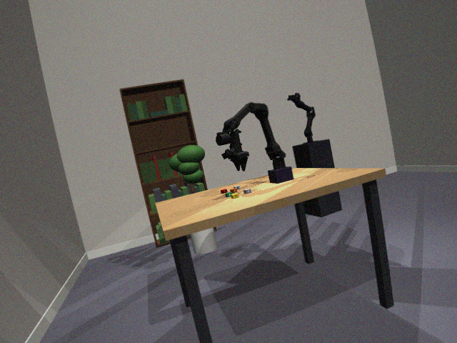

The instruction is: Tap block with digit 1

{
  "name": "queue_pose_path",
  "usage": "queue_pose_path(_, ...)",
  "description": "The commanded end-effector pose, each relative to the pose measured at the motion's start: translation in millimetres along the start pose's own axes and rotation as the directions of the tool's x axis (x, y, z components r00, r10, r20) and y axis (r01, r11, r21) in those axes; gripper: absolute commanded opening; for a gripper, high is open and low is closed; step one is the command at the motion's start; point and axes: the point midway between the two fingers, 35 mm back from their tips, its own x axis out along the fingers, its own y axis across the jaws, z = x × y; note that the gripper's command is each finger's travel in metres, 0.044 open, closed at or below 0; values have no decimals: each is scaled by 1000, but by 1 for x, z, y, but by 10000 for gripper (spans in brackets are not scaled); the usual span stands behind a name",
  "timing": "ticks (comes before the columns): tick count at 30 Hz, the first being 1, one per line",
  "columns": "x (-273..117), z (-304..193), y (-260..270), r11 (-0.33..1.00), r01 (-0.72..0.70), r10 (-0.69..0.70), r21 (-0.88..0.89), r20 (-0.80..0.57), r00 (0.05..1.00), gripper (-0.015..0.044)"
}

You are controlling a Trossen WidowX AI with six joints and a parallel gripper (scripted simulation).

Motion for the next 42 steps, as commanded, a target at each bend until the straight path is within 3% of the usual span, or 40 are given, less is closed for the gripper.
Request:
queue_pose_path(1,-2,2,1,1000,-3,3,5,6,1000,400)
queue_pose_path(11,-4,73,55,1000,-7,7,5,12,1000,400)
queue_pose_path(33,-4,74,56,1000,-8,8,5,12,1000,400)
queue_pose_path(35,10,75,57,1000,-8,8,5,12,1000,347)
queue_pose_path(39,74,75,57,1000,-7,7,5,12,1000,243)
queue_pose_path(42,77,75,57,1000,-7,7,5,12,1000,164)
